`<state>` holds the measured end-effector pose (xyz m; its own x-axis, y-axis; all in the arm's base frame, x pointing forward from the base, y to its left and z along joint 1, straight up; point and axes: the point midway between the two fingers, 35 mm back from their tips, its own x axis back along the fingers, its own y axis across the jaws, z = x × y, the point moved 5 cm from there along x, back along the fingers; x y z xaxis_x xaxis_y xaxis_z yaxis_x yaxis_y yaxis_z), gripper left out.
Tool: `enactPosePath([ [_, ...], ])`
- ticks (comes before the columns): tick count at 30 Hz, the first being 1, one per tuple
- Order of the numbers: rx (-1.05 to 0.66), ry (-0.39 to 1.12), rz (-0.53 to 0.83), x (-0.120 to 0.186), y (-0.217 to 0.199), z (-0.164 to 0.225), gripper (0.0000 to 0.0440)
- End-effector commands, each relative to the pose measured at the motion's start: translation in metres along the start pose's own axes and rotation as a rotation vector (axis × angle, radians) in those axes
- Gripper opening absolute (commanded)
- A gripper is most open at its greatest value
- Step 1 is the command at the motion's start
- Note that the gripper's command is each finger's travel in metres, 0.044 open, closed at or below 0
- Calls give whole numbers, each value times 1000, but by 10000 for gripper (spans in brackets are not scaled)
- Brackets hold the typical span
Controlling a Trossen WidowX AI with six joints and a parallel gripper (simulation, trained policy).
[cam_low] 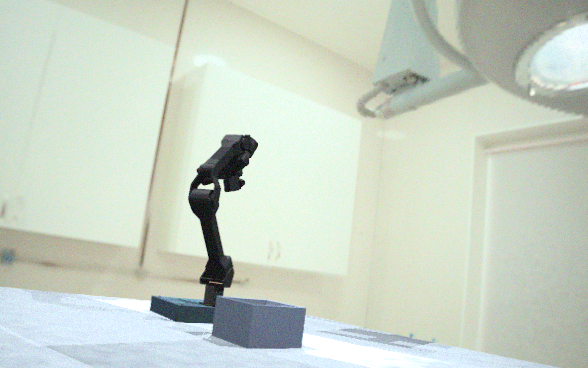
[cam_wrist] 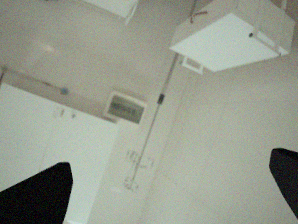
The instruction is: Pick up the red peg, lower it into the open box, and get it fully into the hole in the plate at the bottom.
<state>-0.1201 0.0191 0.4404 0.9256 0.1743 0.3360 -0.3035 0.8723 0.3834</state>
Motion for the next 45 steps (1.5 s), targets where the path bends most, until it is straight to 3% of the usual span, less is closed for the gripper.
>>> enactPosePath([
  [1,-23,-82,-60,-5,17,-22,440],
  [11,-93,-360,-247,3,61,-99,440],
  [22,-205,-688,-385,46,77,-189,440],
  [34,-428,-1021,-431,113,47,-270,440],
  [45,-718,-1213,-419,162,-9,-316,440],
])
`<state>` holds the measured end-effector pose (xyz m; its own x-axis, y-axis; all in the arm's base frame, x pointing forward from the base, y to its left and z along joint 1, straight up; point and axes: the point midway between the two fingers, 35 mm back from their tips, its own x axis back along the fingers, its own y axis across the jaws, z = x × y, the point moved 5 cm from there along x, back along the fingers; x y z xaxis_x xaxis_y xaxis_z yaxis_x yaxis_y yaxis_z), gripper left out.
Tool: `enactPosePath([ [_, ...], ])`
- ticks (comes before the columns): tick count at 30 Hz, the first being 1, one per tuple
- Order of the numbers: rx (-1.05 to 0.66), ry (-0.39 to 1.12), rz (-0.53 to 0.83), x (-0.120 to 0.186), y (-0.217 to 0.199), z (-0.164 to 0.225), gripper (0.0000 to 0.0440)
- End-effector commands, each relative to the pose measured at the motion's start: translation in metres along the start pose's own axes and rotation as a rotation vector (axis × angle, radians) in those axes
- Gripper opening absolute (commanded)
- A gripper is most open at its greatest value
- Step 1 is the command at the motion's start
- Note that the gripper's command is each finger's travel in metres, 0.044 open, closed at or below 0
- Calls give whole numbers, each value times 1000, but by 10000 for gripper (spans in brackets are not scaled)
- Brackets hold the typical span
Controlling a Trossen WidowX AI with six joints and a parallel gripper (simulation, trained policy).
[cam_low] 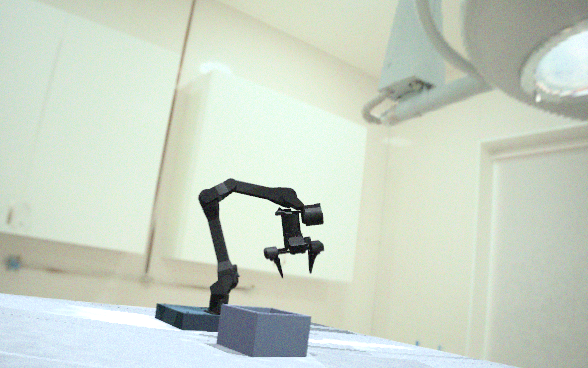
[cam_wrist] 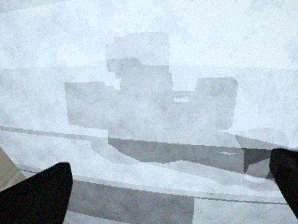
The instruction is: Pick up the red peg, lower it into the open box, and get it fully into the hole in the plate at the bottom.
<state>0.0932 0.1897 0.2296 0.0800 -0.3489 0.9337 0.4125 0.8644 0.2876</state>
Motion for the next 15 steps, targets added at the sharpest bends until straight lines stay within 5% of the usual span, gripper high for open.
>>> enactPosePath([
  [1,-56,-61,37,-9,-5,-21,440],
  [15,-311,-231,169,-50,-33,-89,440],
])
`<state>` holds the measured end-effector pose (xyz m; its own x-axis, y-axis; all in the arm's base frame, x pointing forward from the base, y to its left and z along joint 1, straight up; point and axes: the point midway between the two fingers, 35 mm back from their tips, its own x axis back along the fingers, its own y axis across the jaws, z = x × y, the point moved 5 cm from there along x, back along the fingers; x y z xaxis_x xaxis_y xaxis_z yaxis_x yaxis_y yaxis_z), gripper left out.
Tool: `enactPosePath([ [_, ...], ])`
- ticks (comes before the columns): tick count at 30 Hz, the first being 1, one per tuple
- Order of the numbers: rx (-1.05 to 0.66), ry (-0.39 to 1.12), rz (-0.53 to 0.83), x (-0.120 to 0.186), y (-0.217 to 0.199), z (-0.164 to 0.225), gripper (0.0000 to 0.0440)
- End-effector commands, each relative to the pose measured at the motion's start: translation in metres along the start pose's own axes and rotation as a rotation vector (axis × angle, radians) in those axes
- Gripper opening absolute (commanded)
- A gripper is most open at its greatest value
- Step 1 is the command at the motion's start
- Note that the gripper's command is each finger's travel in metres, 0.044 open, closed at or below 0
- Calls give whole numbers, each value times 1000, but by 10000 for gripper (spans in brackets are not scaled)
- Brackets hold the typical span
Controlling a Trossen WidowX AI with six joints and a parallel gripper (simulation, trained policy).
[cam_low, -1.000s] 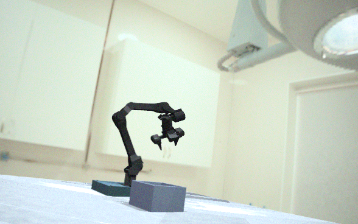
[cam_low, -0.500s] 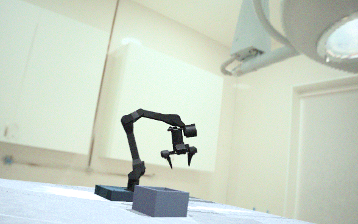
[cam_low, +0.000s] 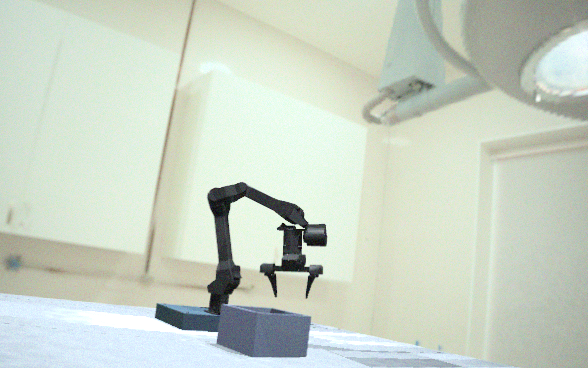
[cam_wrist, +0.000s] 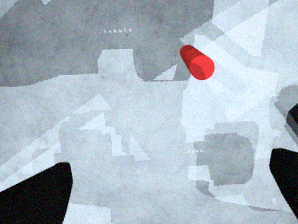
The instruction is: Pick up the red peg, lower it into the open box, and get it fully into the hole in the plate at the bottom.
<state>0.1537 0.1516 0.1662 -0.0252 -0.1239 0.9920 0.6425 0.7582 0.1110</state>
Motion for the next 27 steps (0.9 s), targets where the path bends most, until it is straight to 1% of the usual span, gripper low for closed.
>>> enactPosePath([
  [1,-46,-25,35,-16,-5,-9,440],
  [8,-125,-59,54,-49,-10,-22,440],
  [16,-200,-83,25,-84,-16,-30,440],
  [18,-219,-87,19,-90,-17,-31,434],
  [19,-229,-87,18,-93,-18,-31,422],
  [21,-250,-86,21,-98,-19,-32,380],
  [27,-284,-61,41,-101,-23,-32,226],
])
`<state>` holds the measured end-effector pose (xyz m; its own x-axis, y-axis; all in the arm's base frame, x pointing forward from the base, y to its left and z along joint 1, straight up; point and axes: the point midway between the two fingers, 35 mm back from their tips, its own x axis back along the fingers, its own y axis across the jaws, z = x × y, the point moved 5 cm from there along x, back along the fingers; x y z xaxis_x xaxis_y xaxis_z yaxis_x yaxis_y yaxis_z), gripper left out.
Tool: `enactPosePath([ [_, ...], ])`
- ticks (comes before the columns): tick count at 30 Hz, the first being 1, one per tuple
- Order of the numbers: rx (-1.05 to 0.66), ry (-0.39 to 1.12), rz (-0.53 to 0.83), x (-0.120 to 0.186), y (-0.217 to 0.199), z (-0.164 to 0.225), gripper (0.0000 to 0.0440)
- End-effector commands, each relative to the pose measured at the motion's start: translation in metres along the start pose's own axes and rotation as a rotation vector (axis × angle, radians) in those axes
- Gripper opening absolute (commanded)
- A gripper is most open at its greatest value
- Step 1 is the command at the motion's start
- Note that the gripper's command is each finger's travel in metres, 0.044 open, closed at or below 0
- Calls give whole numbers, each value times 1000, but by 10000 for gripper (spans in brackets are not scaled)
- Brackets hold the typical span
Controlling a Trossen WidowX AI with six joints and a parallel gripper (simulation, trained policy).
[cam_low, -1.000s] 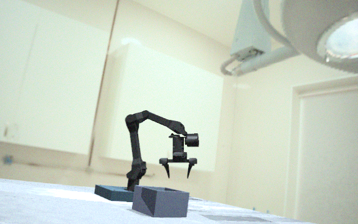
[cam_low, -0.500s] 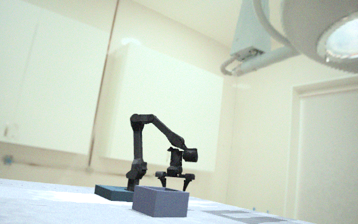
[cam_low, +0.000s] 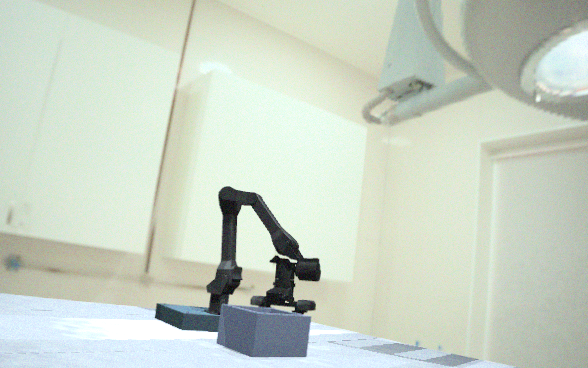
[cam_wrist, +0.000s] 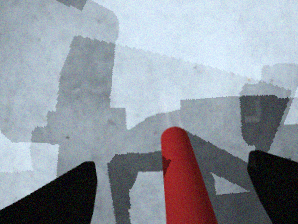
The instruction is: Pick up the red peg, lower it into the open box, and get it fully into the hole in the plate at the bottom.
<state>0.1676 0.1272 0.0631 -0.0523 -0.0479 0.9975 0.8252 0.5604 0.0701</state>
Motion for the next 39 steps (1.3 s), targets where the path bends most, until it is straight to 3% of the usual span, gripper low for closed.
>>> enactPosePath([
  [1,-14,18,14,-2,-2,-1,200],
  [9,-31,66,25,-2,-1,-4,5],
  [39,120,-211,-115,94,31,-63,0],
])
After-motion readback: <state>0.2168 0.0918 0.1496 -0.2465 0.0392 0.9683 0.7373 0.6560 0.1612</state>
